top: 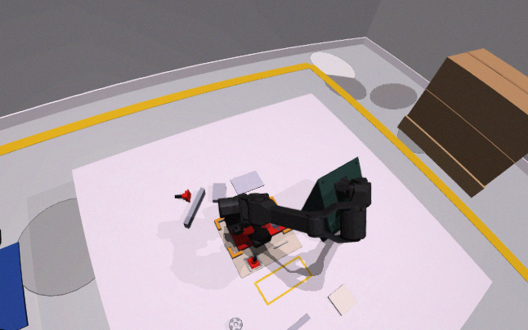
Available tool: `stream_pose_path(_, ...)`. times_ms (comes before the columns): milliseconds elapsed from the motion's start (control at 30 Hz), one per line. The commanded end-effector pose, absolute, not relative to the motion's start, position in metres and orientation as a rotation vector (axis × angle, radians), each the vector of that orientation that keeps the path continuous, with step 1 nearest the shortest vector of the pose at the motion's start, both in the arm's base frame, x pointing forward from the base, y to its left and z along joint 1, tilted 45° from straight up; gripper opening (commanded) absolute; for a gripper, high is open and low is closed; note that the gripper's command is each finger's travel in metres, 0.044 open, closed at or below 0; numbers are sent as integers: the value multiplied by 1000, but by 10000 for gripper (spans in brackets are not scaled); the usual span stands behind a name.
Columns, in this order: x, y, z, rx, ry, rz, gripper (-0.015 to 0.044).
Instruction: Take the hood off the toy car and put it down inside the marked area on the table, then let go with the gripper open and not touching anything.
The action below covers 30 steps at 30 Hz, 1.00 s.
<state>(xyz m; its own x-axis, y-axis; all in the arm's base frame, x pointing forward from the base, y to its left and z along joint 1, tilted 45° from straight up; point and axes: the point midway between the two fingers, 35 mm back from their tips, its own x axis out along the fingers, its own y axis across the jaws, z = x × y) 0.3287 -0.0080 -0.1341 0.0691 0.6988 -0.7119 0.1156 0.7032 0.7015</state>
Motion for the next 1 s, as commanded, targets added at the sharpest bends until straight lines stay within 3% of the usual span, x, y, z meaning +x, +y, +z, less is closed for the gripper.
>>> stream_pose_path(0, 329, -8, -134, 712, 1461, 501, 275)
stream_pose_path(367, 329, -12, -130, 712, 1461, 500, 0)
stream_pose_path(967, 328, -21, -122, 712, 1461, 499, 0)
